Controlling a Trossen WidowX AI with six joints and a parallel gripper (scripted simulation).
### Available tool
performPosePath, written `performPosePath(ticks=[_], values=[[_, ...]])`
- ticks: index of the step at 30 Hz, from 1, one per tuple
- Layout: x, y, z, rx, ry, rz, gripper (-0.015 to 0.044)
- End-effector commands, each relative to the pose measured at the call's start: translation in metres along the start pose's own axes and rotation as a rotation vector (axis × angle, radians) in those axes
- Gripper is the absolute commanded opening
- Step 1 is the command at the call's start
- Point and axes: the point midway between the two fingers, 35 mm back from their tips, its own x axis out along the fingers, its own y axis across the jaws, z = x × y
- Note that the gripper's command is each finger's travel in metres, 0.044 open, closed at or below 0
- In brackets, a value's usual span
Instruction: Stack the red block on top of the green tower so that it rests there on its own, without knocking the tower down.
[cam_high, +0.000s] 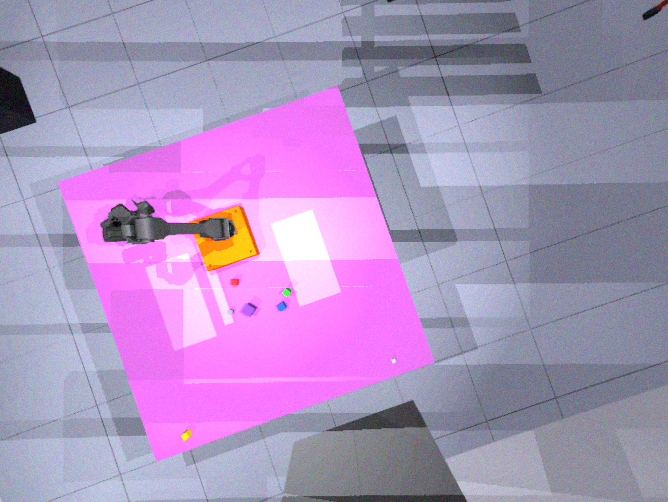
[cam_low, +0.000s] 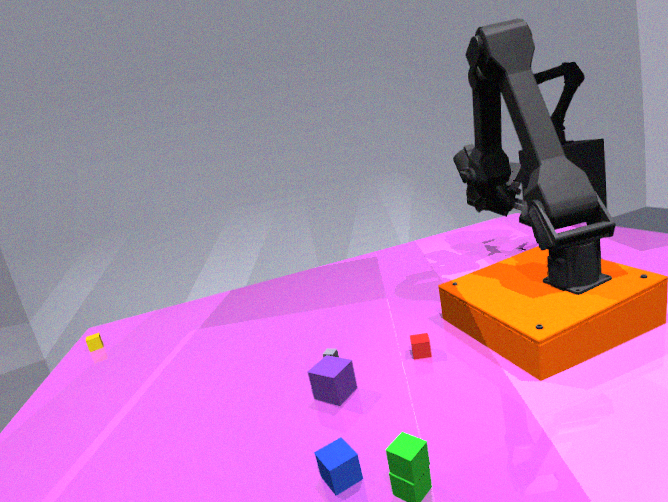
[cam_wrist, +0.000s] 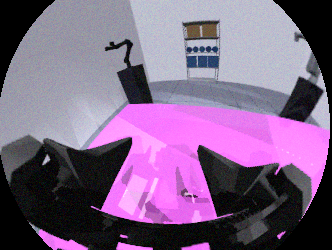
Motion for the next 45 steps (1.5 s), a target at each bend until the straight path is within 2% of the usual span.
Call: performPosePath(ticks=[1,2,13,23,33,45], values=[[-0.001,0.001,-0.001,-0.006,0.004,0.004,0.0426],[-0.005,0.005,-0.004,-0.022,0.015,0.015,0.0440],[-0.093,0.061,-0.073,-0.400,0.244,0.257,0.0440],[-0.190,0.074,-0.130,-0.762,0.419,0.485,0.0440],[-0.289,0.049,-0.171,-1.144,0.562,0.715,0.0440],[-0.390,-0.023,-0.188,-1.627,0.696,0.985,0.0440]])
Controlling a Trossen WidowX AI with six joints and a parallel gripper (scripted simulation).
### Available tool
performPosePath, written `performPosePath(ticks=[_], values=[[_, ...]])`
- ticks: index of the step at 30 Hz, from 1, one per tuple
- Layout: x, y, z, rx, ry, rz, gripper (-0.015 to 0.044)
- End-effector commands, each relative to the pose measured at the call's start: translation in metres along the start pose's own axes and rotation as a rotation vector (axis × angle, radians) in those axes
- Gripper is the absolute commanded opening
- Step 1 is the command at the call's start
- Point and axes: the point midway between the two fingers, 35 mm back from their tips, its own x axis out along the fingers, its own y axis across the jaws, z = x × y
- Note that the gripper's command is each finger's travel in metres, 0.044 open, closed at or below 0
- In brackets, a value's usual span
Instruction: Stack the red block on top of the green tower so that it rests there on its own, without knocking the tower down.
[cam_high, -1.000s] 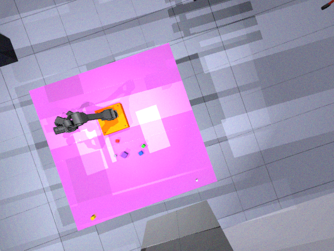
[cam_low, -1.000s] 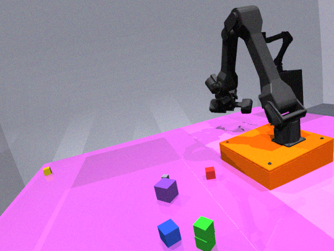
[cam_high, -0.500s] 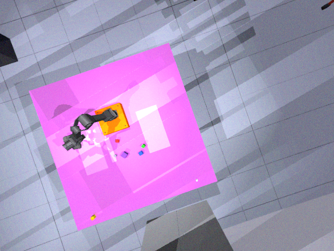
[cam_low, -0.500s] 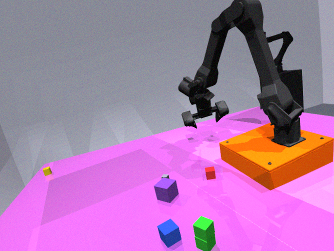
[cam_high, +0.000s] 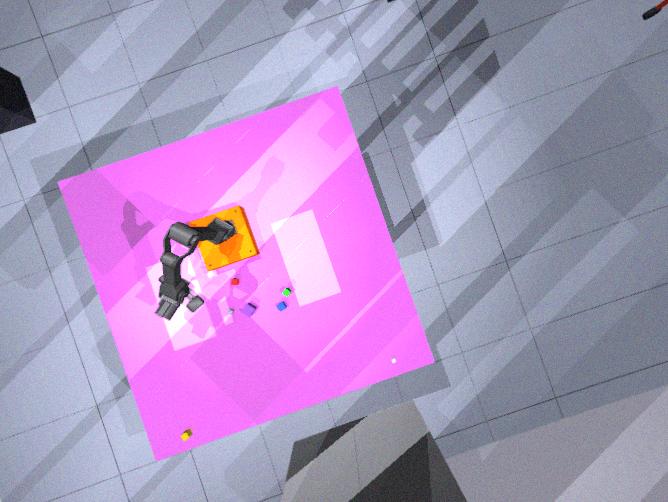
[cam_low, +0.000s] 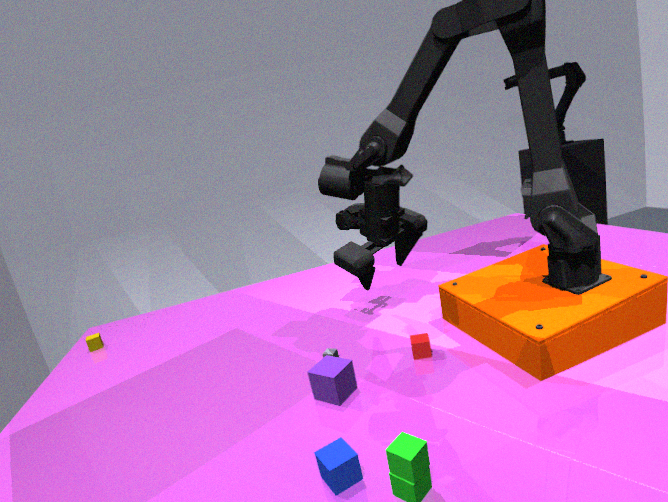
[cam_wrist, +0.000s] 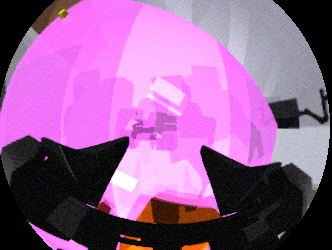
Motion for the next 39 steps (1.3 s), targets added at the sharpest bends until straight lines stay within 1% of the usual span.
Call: performPosePath(ticks=[1,10,15,19,27,34,39], values=[[-0.018,0.029,-0.023,-0.167,0.058,0.074,0.0440],[-0.060,0.075,-0.081,-0.506,0.179,0.216,0.0440],[-0.085,0.089,-0.116,-0.685,0.244,0.286,0.0440],[-0.098,0.096,-0.134,-0.767,0.275,0.317,0.0440],[-0.095,0.097,-0.135,-0.771,0.277,0.318,0.0440],[-0.062,0.104,-0.148,-0.771,0.277,0.318,0.0440],[-0.061,0.104,-0.149,-0.771,0.277,0.318,0.0440]])
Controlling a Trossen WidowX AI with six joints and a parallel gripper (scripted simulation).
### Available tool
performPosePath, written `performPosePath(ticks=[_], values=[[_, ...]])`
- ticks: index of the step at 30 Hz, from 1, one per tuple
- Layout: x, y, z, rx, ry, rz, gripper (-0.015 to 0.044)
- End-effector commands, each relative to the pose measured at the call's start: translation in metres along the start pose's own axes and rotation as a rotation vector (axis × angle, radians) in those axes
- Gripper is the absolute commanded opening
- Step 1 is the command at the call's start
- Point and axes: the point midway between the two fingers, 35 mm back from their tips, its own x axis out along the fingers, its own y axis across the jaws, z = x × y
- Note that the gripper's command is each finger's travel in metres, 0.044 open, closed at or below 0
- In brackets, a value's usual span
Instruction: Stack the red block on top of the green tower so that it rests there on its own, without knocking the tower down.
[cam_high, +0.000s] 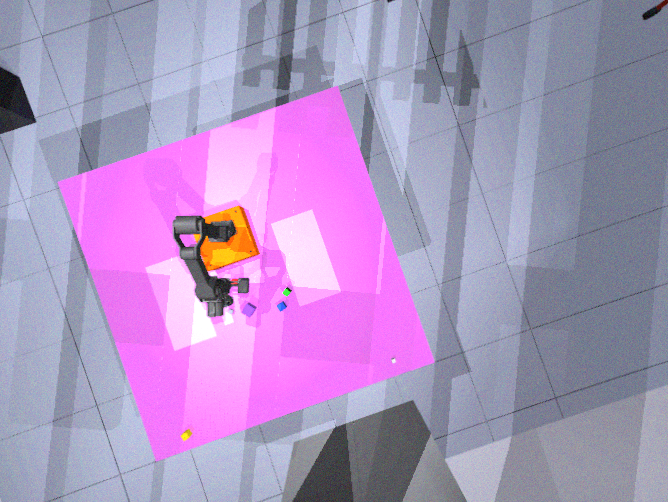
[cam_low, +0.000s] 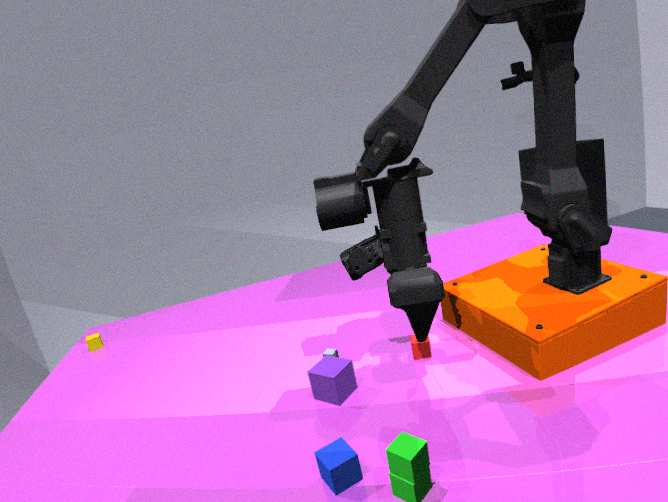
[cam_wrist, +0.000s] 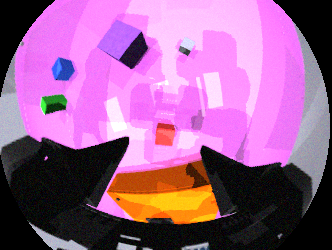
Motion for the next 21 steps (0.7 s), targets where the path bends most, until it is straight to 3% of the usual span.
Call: performPosePath(ticks=[1,21], values=[[0.005,0.001,-0.001,0.001,-0.001,0.003,0.0440],[0.035,0.001,-0.001,0.001,0.000,0.003,0.0440]])
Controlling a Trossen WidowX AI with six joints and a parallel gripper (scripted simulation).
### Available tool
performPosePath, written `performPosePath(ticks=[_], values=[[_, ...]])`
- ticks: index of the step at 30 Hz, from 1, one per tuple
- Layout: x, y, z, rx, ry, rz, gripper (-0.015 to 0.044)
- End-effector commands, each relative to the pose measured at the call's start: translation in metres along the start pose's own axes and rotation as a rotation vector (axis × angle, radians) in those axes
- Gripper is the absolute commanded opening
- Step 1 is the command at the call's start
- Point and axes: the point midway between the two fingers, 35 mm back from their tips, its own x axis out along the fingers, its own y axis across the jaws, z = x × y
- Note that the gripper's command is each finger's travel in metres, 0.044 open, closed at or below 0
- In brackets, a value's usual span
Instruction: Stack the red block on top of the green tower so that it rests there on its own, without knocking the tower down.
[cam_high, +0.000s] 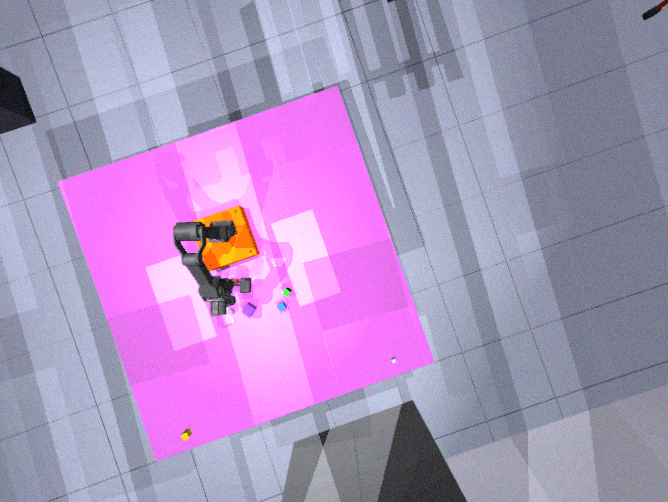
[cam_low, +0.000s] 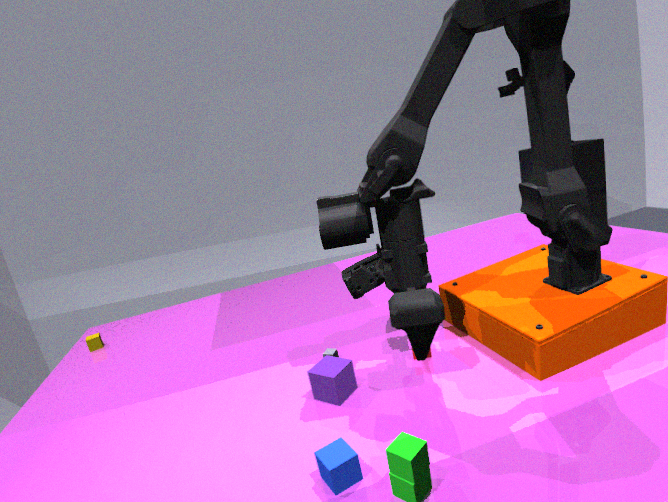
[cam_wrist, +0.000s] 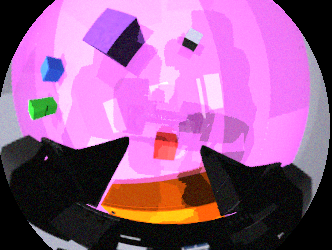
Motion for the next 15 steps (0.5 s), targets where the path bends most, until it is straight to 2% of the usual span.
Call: performPosePath(ticks=[1,15], values=[[0.0091,0.0002,-0.0038,0.005,0.011,0.002,0.0440],[0.0114,0.0002,-0.0041,0.005,0.011,0.002,0.0440]])
